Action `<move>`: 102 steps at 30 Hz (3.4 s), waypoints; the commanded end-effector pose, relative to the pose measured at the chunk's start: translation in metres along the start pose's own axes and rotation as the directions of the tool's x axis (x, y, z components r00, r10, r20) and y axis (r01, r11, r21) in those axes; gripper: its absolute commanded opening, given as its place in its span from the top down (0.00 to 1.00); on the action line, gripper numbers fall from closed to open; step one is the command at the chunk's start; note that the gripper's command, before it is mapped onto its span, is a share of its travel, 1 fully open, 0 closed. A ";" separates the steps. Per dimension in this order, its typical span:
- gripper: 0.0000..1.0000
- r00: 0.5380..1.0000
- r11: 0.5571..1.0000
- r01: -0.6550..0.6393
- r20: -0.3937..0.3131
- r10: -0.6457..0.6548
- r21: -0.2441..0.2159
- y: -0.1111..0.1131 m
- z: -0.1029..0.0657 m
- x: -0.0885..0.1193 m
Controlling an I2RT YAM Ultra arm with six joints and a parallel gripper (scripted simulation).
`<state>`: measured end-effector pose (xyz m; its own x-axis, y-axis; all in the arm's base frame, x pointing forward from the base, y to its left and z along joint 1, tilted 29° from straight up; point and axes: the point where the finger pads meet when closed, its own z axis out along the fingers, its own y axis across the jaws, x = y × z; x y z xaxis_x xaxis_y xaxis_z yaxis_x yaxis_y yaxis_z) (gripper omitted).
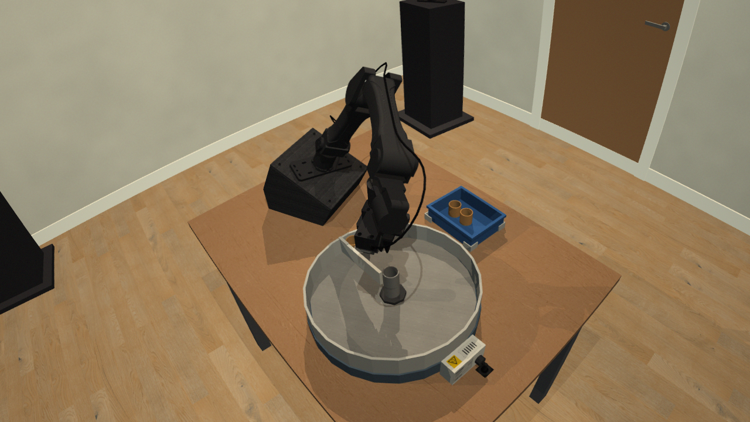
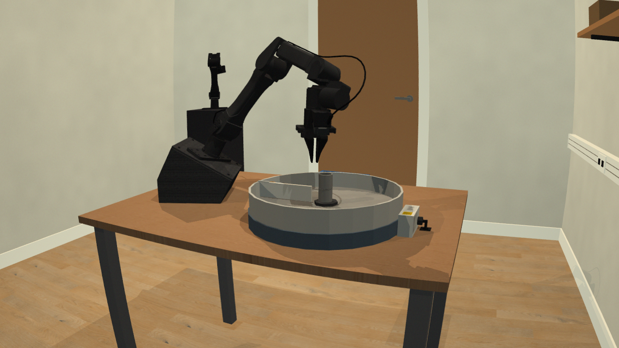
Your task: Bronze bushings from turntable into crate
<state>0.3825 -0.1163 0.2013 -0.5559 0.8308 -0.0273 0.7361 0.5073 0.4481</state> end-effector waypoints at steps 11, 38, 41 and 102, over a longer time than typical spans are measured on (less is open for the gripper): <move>0.87 0.960 0.962 0.271 0.076 -0.268 -0.032 -0.038 -0.009 0.027; 0.87 0.804 0.807 0.590 0.081 -0.588 -0.001 -0.106 0.001 0.086; 0.87 0.796 0.799 0.601 0.093 -0.599 0.003 -0.105 -0.002 0.084; 0.87 0.792 0.796 0.605 0.101 -0.602 0.005 -0.101 -0.005 0.078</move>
<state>0.2565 -0.0962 0.1454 -0.8647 0.3789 -0.3297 0.2638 0.9012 0.3438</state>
